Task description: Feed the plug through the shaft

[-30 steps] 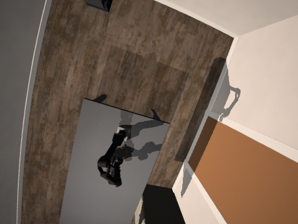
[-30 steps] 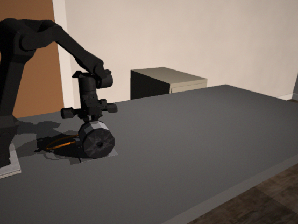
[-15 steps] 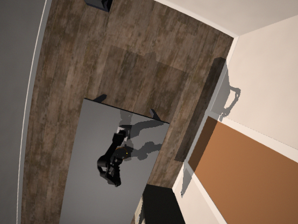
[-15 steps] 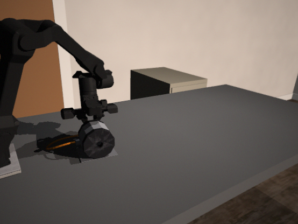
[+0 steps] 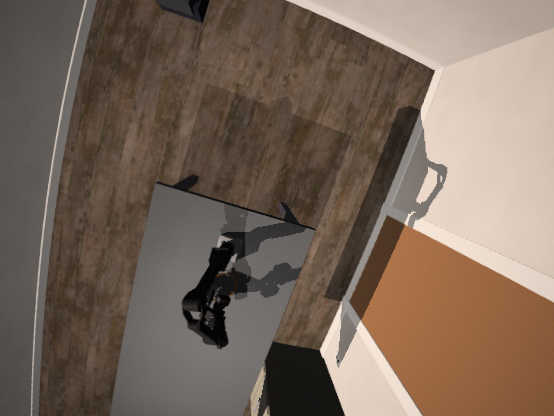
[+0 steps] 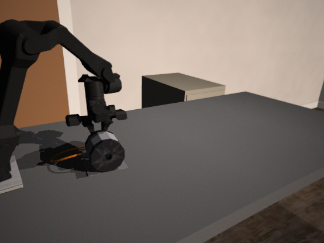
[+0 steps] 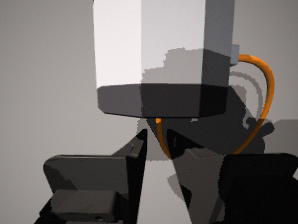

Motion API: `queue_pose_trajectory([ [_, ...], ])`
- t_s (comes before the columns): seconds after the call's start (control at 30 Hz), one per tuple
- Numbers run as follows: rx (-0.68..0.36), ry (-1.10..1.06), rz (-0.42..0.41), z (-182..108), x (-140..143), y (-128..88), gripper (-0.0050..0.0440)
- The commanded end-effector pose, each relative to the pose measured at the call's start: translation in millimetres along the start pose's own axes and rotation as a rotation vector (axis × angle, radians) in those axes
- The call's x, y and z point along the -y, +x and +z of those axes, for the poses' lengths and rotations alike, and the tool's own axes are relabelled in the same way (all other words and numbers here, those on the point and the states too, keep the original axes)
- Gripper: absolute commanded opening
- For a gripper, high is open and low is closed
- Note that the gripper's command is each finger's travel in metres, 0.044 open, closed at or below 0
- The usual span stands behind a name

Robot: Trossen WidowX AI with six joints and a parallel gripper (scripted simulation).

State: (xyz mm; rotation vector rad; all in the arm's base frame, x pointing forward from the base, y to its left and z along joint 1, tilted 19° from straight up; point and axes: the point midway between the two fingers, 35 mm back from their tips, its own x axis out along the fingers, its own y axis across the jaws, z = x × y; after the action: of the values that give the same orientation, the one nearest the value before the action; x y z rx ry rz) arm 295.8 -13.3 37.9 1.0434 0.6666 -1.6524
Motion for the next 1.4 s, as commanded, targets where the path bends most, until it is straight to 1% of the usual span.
queue_pose_trajectory([
  [0.0,0.006,-0.008,-0.005,0.6,2.0,4.1,0.0100],
  [0.33,0.006,-0.008,-0.005,3.5,2.0,10.4,0.0100],
  [0.53,0.006,-0.008,-0.005,3.6,2.0,10.6,0.0100],
  [0.73,0.001,-0.002,-0.003,2.7,0.8,8.6,0.0060],
  [0.8,0.001,-0.002,-0.003,2.7,0.8,8.6,0.0060],
  [1.1,0.001,-0.002,-0.003,2.7,0.8,8.6,0.0000],
  [1.37,0.003,-0.003,-0.003,5.1,0.8,9.1,0.0000],
])
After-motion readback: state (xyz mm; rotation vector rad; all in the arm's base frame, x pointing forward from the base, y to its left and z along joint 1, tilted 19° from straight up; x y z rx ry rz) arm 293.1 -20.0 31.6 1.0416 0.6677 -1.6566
